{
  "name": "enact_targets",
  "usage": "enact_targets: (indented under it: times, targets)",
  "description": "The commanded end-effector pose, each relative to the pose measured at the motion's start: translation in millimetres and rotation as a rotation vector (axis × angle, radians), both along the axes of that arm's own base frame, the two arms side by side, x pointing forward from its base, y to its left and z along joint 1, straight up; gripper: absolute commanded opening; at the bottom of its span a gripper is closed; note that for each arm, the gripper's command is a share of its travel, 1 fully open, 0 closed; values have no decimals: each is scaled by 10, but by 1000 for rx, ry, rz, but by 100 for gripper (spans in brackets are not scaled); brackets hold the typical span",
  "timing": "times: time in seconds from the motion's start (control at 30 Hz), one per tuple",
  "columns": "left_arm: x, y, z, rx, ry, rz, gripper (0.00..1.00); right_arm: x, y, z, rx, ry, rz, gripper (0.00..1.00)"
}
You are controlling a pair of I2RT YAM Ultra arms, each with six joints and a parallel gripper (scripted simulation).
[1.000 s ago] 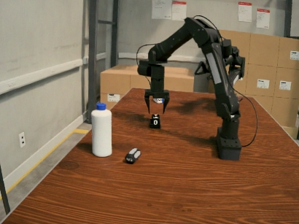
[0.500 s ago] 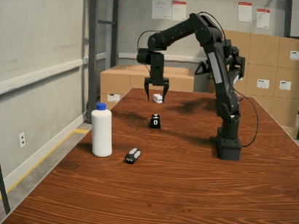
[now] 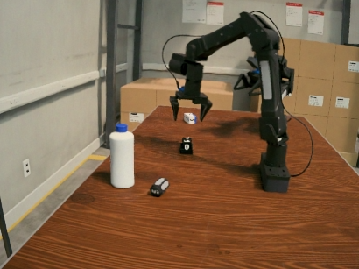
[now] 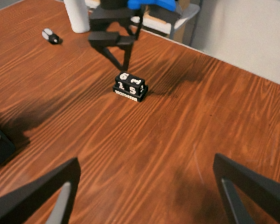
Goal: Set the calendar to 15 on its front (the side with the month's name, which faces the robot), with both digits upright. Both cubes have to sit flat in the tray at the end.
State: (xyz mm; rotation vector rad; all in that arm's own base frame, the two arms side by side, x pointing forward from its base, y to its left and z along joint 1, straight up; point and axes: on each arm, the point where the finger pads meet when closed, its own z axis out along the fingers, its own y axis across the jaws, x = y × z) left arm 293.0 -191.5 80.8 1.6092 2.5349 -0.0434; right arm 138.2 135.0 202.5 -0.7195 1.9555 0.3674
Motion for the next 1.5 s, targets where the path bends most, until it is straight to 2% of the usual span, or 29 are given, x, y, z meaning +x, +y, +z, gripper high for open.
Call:
enact_targets:
  times: [0.0, 0.07, 0.27, 0.43, 0.7, 1.47]
  targets:
    - [82, -37, 187, -125, -138, 156, 100, 3, -16, 7, 4, -7, -5, 100]
    - [82, -37, 187, -125, -138, 156, 100, 3, -16, 7, 4, -7, -5, 100]
    - [-24, 131, 253, -217, -227, 346, 100, 3, -16, 7, 4, -7, -5, 100]
    - [-129, 203, 265, -256, -263, 416, 100, 3, -16, 7, 4, -7, -5, 100]
    - [-228, 238, 234, -253, -250, 407, 100, 3, -16, 7, 4, -7, -5, 100]
    - [-228, 238, 234, -253, -250, 407, 100, 3, -16, 7, 4, -7, -5, 100]
